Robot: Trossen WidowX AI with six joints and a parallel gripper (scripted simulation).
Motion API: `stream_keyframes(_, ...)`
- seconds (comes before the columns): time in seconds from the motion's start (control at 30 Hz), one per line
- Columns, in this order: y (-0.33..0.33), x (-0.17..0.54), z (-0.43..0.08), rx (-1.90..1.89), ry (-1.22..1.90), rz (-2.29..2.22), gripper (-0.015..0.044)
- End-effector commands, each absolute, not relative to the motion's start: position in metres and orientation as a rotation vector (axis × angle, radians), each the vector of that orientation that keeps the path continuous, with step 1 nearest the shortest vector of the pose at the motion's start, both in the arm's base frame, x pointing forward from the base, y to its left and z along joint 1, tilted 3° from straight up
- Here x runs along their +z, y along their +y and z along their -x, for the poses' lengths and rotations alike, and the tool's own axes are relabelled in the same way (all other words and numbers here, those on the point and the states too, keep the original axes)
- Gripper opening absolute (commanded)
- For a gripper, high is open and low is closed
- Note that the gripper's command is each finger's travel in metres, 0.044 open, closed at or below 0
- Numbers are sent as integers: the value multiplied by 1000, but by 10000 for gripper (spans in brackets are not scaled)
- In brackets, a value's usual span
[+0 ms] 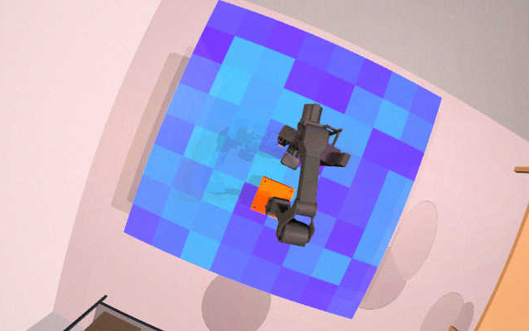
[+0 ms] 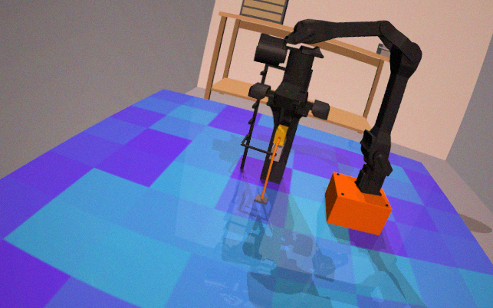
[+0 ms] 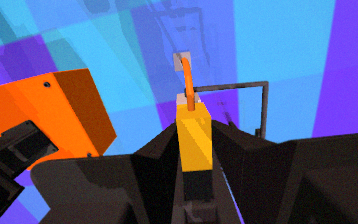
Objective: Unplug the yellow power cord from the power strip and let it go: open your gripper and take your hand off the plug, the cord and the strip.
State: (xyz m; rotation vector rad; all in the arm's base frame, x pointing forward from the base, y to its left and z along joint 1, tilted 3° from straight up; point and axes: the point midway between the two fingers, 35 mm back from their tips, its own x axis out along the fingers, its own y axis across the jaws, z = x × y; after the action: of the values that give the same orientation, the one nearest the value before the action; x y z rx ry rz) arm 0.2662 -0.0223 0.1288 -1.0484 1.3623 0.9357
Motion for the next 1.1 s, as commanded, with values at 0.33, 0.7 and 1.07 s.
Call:
stream_keyframes(0.33, 5, 130, -277, 951, 1336, 1043, 0)
stream_keyframes(0.7, 23, 131, -280, 953, 1337, 1042, 0)
stream_keyframes(1.07, 37, 133, -281, 955, 1337, 1043, 26)
